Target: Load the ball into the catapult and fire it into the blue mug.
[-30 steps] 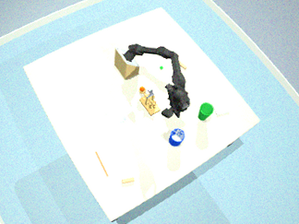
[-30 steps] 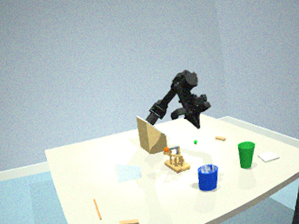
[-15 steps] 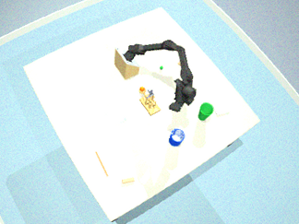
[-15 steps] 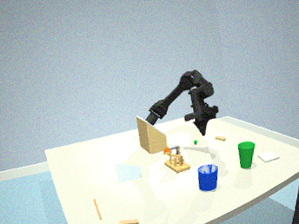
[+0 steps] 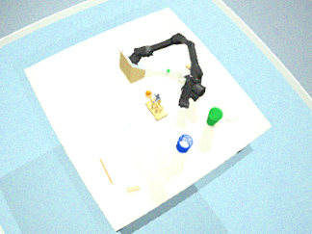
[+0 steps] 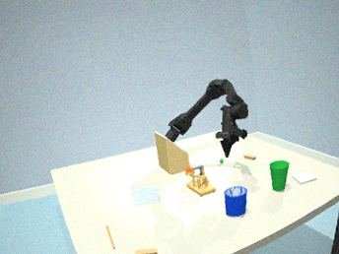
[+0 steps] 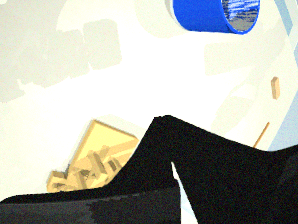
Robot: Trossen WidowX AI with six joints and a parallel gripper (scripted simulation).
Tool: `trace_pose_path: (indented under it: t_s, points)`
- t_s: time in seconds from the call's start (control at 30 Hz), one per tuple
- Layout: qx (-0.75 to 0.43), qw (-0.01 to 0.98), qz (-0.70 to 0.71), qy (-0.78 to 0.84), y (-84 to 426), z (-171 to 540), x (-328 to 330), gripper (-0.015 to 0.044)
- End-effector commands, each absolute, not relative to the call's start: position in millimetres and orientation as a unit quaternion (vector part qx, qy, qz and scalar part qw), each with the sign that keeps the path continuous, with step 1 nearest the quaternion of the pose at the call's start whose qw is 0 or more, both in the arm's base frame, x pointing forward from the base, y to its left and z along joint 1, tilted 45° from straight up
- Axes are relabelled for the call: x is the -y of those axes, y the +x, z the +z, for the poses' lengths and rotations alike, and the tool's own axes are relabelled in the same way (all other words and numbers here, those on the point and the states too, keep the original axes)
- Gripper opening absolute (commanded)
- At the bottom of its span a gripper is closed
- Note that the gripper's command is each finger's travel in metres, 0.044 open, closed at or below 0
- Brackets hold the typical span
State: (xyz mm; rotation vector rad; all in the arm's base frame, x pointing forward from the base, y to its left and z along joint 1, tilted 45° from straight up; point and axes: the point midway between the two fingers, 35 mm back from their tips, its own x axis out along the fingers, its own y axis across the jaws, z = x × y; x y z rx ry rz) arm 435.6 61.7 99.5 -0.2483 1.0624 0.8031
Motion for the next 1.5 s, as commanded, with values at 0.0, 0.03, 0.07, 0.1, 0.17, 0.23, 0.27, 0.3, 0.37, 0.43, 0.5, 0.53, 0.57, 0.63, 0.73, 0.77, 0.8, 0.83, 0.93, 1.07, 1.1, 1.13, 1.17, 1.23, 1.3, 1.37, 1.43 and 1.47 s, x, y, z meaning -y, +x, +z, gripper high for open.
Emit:
trace_pose_path:
  t_s: [0.0,0.03,0.07,0.1,0.17,0.23,0.27,0.3,0.37,0.43,0.5,0.53,0.57,0.63,0.73,0.77,0.8,0.83,0.93,1.07,1.1,1.13,1.17,1.23,1.3,1.37,1.43,1.47]
  points:
    - [-0.497,0.753,0.392,-0.18,403.8,95.4,-72.1,0.0]
    - [-0.498,0.747,0.396,-0.194,397.1,94.0,-74.0,0.0]
    - [-0.498,0.74,0.401,-0.208,390.5,92.7,-76.0,0.0]
    - [-0.499,0.733,0.405,-0.221,383.9,91.4,-77.8,0.0]
    - [-0.5,0.719,0.415,-0.248,370.5,88.7,-81.0,0.0]
    - [-0.5,0.703,0.424,-0.275,357.0,85.9,-83.6,0.0]
    - [-0.5,0.695,0.429,-0.288,350.2,84.4,-84.6,0.0]
    - [-0.5,0.687,0.433,-0.301,343.4,82.9,-85.5,0.0]
    - [-0.499,0.669,0.442,-0.327,329.7,79.8,-86.8,0.0]
    - [-0.498,0.651,0.452,-0.353,316.0,76.6,-87.6,0.0]
    - [-0.496,0.632,0.461,-0.379,302.3,73.3,-87.7,0.0]
    - [-0.494,0.622,0.465,-0.391,295.5,71.6,-87.5,0.0]
    - [-0.493,0.611,0.47,-0.404,288.7,69.9,-87.1,0.0]
    - [-0.49,0.59,0.478,-0.428,275.1,66.4,-86.0,0.0]
    - [-0.484,0.557,0.491,-0.464,255.0,60.9,-83.2,0.0]
    - [-0.481,0.545,0.495,-0.476,248.4,59.0,-82.0,0.0]
    - [-0.479,0.533,0.499,-0.487,241.8,57.1,-80.7,0.0]
    - [-0.476,0.521,0.503,-0.499,235.3,55.2,-79.2,0.0]
    - [-0.47,0.492,0.512,-0.524,220.3,50.6,-75.1,0.0]
    - [-0.469,0.49,0.513,-0.526,219.3,50.2,-74.8,0.0]
    - [-0.469,0.49,0.513,-0.526,219.3,50.2,-74.8,0.0]
    - [-0.469,0.49,0.513,-0.526,219.3,50.2,-74.8,0.0]
    - [-0.469,0.49,0.513,-0.526,219.3,50.2,-74.8,0.0]
    - [-0.469,0.49,0.513,-0.526,219.5,49.5,-75.6,0.0]
    - [-0.469,0.49,0.513,-0.526,219.9,47.6,-77.4,0.0]
    - [-0.469,0.49,0.513,-0.526,220.4,45.4,-79.7,0.0]
    - [-0.469,0.49,0.513,-0.526,220.9,43.1,-82.1,0.0]
    - [-0.469,0.49,0.513,-0.526,221.1,41.9,-83.2,0.0]
